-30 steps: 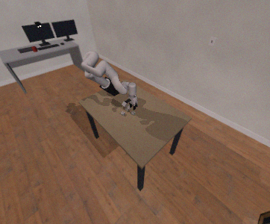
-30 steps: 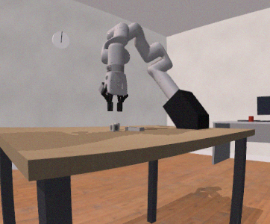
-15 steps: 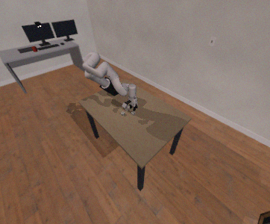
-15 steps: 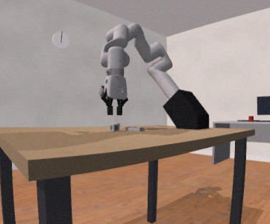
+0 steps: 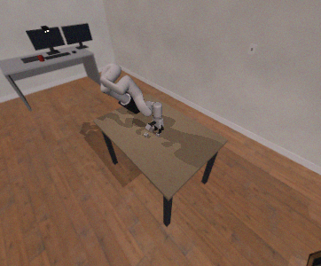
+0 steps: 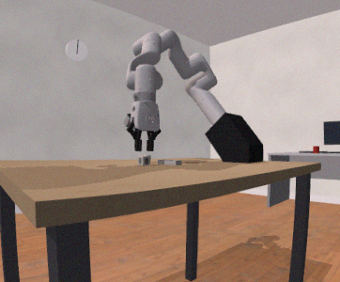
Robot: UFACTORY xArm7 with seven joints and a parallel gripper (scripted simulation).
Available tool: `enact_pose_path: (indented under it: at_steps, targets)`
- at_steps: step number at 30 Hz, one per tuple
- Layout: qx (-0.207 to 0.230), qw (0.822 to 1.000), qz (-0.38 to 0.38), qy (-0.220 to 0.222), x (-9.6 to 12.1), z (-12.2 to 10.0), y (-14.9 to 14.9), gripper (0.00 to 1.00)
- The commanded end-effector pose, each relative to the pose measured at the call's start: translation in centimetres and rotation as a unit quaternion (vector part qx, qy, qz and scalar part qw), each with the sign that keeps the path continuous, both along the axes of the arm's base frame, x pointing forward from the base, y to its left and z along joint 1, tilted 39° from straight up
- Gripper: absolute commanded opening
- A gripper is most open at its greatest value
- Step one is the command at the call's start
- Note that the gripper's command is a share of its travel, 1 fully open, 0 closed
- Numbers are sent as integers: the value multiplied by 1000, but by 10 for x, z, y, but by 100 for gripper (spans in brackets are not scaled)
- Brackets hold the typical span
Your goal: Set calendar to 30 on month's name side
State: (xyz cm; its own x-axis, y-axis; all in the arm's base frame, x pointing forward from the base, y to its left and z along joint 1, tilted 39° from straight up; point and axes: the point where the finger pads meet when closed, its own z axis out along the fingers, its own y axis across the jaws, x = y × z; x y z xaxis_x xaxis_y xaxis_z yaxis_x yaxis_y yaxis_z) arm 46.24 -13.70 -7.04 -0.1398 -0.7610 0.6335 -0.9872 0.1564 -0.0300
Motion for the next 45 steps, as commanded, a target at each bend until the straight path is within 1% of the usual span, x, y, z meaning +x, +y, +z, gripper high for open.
enact_pose_path:
  at_steps: [1, 14, 45]
  targets:
    - [1, 1000, 1, -2, 2, -1, 1, 49]
    - [1, 1000, 1, -2, 2, -8, -5, 49]
    - [1, 1000, 1, -2, 2, -8, -6, 49]
